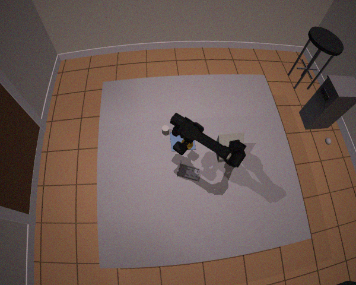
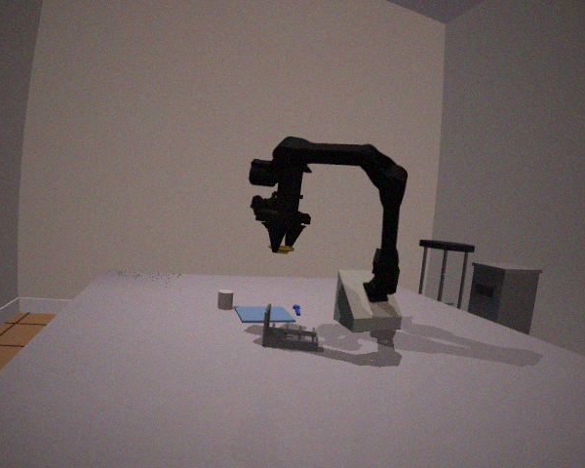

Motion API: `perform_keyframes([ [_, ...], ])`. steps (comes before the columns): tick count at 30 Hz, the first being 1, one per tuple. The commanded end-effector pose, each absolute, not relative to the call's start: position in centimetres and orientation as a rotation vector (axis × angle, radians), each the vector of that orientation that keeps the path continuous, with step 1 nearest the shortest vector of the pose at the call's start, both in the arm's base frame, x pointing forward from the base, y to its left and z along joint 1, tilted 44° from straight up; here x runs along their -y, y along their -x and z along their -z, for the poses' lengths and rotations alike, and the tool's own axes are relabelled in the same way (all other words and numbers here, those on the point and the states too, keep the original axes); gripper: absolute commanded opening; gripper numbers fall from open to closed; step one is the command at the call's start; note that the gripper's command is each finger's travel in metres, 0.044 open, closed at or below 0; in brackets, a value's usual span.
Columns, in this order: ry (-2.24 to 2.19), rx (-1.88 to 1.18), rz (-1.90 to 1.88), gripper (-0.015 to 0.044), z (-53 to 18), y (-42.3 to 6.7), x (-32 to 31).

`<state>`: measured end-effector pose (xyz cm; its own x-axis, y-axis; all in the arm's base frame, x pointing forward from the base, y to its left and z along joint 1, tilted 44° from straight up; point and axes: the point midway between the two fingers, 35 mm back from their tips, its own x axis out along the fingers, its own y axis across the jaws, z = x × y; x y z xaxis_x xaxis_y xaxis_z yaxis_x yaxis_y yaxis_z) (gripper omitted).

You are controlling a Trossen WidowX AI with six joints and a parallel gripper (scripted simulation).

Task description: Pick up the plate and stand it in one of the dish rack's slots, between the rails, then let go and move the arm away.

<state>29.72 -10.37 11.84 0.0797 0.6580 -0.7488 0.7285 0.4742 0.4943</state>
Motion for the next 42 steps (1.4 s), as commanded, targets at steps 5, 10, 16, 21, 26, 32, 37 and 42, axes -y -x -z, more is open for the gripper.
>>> perform_keyframes([
  [5, -1.465, -1.636, 0.337, 0.0, -14.5, -27.6, 7.2],
  [10, -1.597, -1.633, 0.487, 0.0, -15.7, -26.2, 5.5],
  [16, -1.753, -1.618, 0.671, 0.0, -16.8, -24.4, 3.5],
  [21, -1.88, -1.595, 0.828, 0.0, -17.5, -22.8, 1.8],
  [26, -2.004, -1.563, 0.988, 0.0, -18.0, -21.1, 0.3],
  [32, -2.089, -1.535, 1.102, 0.0, -18.2, -19.9, -0.8],
  [37, -2.089, -1.535, 1.102, 0.0, -18.2, -19.9, -0.8],
  [42, -2.015, -1.535, 1.12, 0.0, -17.4, -19.6, -1.0],
])
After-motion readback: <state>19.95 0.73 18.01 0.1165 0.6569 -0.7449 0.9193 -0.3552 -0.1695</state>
